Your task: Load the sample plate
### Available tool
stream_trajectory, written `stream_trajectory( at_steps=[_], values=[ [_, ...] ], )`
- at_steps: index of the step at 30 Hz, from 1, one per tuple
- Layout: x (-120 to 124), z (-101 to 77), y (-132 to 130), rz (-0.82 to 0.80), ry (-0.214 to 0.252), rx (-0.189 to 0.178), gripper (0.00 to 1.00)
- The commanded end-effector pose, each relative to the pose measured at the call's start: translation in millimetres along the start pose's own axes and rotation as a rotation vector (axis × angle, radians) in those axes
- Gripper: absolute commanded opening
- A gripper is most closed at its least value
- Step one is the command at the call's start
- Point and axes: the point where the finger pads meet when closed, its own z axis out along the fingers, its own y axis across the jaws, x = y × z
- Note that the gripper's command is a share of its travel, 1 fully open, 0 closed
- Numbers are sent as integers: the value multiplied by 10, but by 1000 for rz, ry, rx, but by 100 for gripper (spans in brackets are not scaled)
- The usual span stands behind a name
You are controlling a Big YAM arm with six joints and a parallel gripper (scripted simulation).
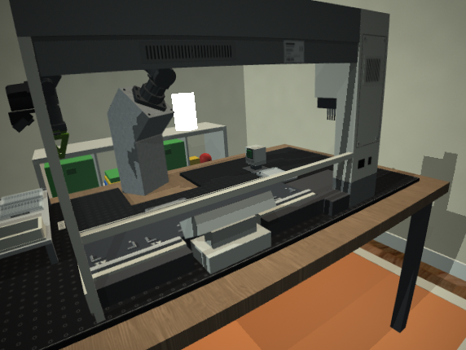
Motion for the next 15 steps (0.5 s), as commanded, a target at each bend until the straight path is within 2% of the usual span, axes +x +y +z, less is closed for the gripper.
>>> stream_trajectory(
  at_steps=[1,15],
  values=[
    [-325,-87,-28,-20,-29,-7,100],
    [-940,-114,-43,-21,-33,-8,100]
  ],
)
